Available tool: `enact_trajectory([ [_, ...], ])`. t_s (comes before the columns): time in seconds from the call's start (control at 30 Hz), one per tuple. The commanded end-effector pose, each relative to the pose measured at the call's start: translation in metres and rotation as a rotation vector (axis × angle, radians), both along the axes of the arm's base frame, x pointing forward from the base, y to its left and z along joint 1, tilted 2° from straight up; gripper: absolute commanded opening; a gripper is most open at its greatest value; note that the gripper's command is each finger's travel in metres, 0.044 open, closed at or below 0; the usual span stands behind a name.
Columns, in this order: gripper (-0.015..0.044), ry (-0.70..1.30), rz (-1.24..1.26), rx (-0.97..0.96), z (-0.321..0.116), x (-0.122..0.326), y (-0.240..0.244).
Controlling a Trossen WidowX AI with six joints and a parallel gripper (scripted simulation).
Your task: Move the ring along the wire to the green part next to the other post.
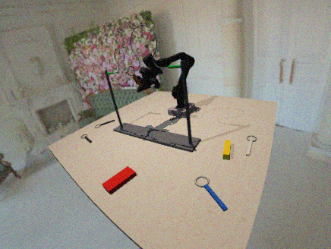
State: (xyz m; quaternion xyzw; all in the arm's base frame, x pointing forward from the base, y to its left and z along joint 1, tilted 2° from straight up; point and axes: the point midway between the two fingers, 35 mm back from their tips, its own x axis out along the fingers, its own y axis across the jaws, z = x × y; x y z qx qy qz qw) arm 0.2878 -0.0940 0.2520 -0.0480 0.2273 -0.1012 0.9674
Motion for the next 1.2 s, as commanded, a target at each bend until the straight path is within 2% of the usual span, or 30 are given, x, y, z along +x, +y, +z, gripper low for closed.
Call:
enact_trajectory([
  [0.0,-0.015,-0.003,-0.006,0.033,0.0,0.0,0.007],
  [0.77,-0.015,-0.013,-0.011,0.121,-0.001,0.003,0.04],
  [1.17,-0.015,-0.024,-0.006,0.251,0.001,0.005,0.066],
])
